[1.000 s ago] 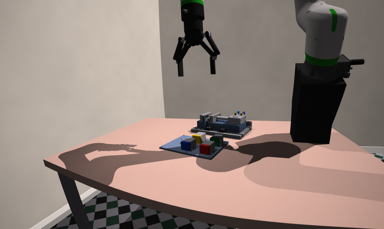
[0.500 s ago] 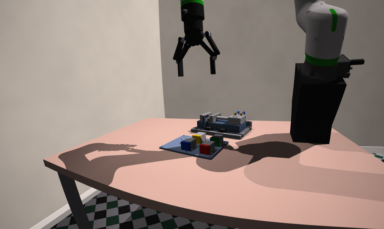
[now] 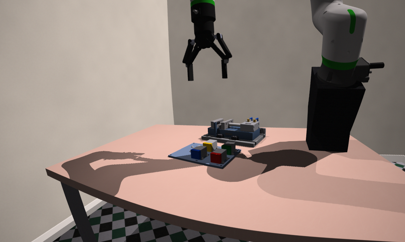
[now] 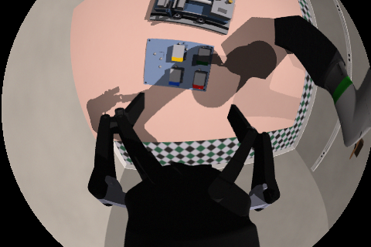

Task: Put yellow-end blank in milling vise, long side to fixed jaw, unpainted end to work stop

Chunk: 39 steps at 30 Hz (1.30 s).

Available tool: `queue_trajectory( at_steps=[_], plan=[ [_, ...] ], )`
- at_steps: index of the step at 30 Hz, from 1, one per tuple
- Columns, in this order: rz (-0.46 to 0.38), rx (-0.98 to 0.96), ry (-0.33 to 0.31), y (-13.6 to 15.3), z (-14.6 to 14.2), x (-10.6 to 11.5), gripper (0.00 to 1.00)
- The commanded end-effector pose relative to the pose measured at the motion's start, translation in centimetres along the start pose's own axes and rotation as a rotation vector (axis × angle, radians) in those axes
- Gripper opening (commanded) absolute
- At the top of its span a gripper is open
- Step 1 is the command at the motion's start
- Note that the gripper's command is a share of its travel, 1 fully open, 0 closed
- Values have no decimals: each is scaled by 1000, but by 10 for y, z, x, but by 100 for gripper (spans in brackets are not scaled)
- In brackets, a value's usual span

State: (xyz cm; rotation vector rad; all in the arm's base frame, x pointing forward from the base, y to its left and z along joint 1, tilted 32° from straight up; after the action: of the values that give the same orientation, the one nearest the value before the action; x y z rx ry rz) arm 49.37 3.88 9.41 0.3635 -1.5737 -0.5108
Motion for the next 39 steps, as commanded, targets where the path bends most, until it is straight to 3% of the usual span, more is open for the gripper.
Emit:
queue_trajectory(
  at_steps=[1, 30, 39],
  plan=[
    [1, 0, -2, 0, 0, 1, 100],
    [1, 0, -2, 0, 0, 1, 100],
    [1, 0, -2, -1, 0, -29, 100]
  ],
)
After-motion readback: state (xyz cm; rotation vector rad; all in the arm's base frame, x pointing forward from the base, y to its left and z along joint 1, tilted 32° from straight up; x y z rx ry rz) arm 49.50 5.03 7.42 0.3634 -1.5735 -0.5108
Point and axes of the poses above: the point where the finger pads meet when closed, its own x axis back along the fingers, its own z axis across the jaws, y = z × x, the point moved 2 cm from there along x, back along the fingers, and after that the axes turned 9 degrees about x, right-handed, at the moved point
